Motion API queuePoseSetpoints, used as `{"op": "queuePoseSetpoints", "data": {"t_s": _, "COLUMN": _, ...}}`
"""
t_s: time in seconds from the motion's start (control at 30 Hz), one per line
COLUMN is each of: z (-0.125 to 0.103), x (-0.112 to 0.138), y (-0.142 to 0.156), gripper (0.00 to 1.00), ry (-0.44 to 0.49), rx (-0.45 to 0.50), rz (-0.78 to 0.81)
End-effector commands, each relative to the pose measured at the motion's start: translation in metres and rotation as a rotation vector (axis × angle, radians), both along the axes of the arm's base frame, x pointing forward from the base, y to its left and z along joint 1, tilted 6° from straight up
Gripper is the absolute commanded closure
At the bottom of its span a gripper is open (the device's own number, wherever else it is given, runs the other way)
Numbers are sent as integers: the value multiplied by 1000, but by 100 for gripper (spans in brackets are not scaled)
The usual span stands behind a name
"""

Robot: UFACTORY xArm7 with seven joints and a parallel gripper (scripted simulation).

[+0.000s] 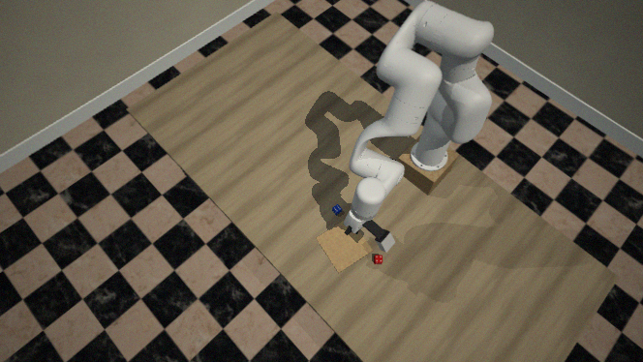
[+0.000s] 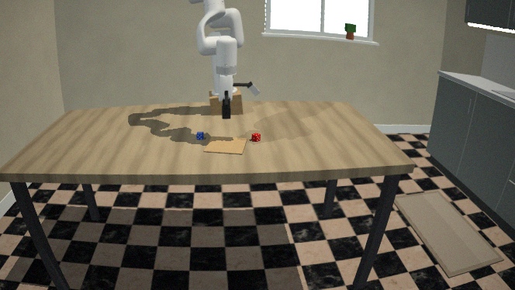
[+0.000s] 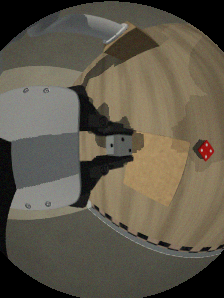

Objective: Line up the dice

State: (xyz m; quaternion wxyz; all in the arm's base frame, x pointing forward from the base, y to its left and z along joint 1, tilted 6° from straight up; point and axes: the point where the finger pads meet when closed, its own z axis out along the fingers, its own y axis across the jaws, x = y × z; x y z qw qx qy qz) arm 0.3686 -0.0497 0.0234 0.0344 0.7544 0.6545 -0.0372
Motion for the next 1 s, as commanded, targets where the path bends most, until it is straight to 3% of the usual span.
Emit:
{"op": "queuePoseSetpoints", "data": {"t_s": 0.0, "z": -6, "x": 0, "y": -3, "gripper": 79, "ry": -1, "rx": -3, "rz": -4}}
{"op": "queuePoseSetpoints", "data": {"t_s": 0.47, "z": -68, "x": 0, "y": -9, "gripper": 79, "ry": -1, "rx": -3, "rz": -4}}
{"op": "queuePoseSetpoints", "data": {"t_s": 0.97, "z": -83, "x": -1, "y": -11, "gripper": 79, "ry": -1, "rx": -3, "rz": -4}}
